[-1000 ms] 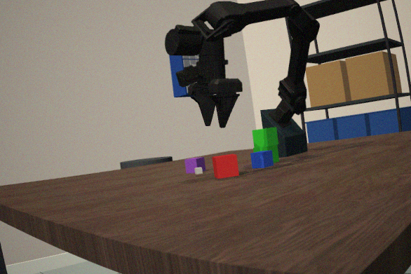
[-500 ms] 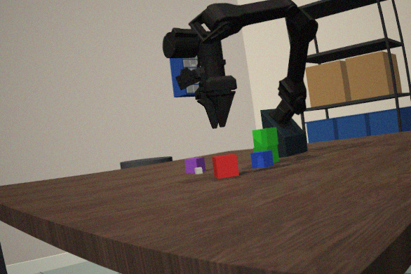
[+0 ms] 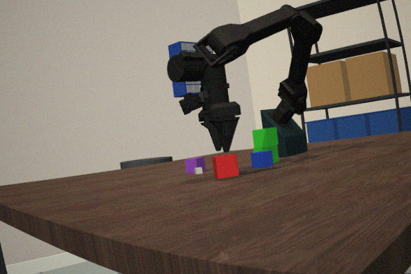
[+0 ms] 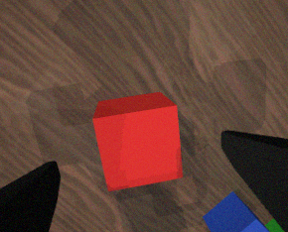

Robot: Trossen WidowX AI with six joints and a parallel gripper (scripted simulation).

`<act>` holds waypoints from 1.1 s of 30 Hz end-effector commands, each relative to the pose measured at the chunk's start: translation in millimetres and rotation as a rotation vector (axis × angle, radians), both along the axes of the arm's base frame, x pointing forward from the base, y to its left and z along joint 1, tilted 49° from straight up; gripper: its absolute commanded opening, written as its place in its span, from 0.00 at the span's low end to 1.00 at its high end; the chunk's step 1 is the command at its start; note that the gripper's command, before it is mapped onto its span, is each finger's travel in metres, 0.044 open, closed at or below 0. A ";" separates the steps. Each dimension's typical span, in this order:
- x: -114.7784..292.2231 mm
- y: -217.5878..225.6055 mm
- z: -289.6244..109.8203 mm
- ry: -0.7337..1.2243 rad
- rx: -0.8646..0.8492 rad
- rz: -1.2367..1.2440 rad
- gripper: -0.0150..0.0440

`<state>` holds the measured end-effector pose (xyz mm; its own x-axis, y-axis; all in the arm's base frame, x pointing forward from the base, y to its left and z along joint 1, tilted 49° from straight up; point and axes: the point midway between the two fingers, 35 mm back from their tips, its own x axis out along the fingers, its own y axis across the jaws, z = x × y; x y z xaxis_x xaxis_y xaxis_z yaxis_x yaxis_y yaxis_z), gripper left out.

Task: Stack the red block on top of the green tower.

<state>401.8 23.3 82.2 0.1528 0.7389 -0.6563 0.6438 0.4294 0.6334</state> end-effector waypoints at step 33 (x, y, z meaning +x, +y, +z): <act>5.4 38.4 -31.1 0.002 0.008 0.000 1.00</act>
